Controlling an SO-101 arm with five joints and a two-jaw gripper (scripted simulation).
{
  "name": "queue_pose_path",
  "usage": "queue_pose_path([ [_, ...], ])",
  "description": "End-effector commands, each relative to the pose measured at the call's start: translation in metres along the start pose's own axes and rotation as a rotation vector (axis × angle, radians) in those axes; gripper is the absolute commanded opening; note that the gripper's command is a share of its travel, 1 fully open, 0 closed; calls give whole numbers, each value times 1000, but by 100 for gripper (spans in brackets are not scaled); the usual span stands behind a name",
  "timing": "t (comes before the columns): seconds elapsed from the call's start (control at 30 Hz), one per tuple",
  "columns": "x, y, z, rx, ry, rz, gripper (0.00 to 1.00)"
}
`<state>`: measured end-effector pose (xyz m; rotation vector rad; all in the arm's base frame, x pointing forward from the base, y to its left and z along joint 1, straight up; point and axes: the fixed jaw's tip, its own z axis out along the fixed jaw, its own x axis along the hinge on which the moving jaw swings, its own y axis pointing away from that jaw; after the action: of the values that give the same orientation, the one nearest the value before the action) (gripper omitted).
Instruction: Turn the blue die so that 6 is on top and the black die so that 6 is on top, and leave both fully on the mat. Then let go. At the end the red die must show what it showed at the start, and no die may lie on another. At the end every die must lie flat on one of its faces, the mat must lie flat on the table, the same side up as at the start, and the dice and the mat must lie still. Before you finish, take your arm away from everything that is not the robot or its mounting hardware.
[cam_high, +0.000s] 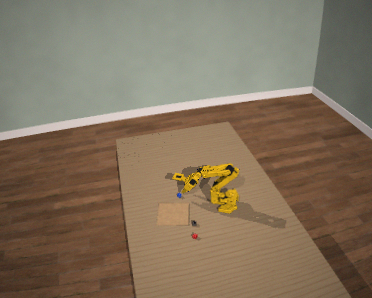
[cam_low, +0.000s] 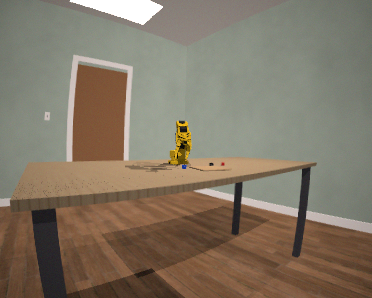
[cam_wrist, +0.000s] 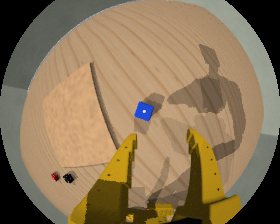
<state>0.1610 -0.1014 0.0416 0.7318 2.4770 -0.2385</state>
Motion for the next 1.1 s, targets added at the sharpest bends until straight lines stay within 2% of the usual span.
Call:
queue_pose_path([
  [0.0, -5, 9, -5, -26, -39, -32, 25],
  [0.2, 3, 38, -12, -117, -41, -165, 25],
  [0.27, 3, 38, -12, -117, -41, -165, 25],
  [0.43, 19, 70, -24, -228, -44, -329, 25],
  [0.7, 56, 112, -47, -421, -47, -613, 25],
  [0.77, 65, 118, -53, -462, -48, -674, 25],
  [0.83, 65, 118, -53, -462, -48, -674, 25],
  [1.07, 88, 130, -66, -562, -49, -822, 25],
])
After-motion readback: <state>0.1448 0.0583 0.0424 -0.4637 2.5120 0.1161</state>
